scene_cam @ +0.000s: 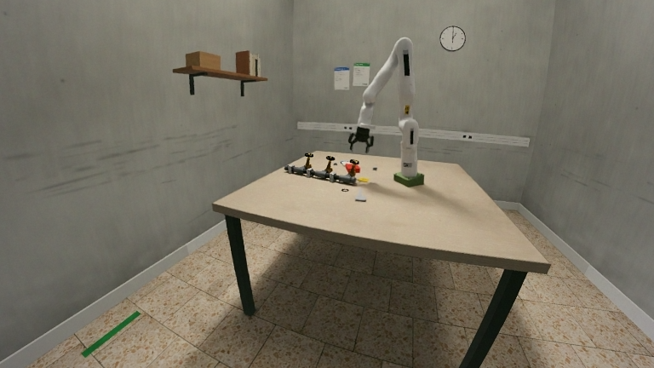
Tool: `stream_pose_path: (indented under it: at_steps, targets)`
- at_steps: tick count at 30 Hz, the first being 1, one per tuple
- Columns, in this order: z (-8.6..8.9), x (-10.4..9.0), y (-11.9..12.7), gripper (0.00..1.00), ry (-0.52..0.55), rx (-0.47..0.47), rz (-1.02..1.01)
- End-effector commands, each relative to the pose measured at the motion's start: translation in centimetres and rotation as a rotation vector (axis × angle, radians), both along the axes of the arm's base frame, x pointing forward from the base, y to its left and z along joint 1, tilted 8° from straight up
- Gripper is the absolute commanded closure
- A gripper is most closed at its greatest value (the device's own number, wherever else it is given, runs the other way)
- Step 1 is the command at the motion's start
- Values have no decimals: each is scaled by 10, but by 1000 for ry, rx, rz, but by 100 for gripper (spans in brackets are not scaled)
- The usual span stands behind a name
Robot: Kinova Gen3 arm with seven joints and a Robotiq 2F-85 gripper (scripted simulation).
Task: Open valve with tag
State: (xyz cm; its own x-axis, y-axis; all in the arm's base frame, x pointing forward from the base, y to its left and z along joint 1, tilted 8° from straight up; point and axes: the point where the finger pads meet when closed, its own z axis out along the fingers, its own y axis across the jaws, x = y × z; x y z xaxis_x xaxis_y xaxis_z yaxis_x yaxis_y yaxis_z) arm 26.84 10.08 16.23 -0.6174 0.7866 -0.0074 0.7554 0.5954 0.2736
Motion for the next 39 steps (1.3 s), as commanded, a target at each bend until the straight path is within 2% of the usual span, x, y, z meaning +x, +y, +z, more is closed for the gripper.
stream_pose_path:
  at_steps: [1, 18, 39]
  targets:
    - [-1, 3, 2, 0, -4, -2, -90]
    - [-5, 11, 6, 0, 3, 40, -327]
    - [-6, 13, 7, 0, 4, 54, -397]
